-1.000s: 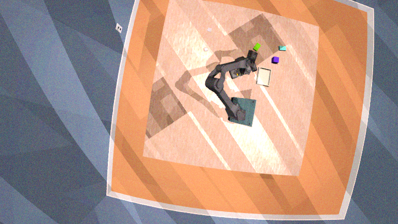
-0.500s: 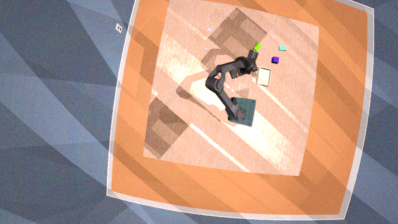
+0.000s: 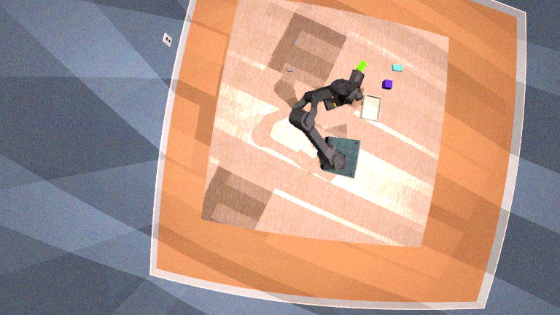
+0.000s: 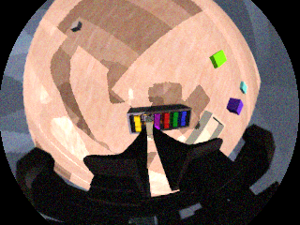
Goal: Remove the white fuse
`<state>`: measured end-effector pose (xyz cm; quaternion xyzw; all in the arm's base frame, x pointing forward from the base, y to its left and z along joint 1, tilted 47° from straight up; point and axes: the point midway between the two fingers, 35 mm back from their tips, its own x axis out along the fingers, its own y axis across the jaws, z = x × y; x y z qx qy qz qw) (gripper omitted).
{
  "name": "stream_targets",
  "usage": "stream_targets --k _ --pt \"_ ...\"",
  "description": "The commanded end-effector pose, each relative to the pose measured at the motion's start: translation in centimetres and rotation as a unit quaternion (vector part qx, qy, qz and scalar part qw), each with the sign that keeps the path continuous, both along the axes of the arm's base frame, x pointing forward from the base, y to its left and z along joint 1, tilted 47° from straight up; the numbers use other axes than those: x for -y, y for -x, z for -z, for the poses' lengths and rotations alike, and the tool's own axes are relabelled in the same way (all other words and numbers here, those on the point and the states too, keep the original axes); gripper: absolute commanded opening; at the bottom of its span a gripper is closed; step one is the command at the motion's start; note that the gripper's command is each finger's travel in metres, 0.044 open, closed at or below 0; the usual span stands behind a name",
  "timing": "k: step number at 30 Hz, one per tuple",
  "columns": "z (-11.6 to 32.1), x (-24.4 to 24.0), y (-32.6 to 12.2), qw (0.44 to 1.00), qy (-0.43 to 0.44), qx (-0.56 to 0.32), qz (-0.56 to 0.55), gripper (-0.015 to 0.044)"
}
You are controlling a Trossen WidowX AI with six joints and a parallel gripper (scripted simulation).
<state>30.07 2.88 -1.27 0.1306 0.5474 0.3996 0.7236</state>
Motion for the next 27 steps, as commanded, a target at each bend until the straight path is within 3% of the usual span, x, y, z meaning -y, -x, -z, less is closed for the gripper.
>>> stream_targets --k 1,27 --pt "-0.1 0.2 0.0 1.000 0.002 0.001 -0.002 0.0000" --pt "-2.0 2.2 0.3 1.000 0.002 0.001 -0.002 0.0000"
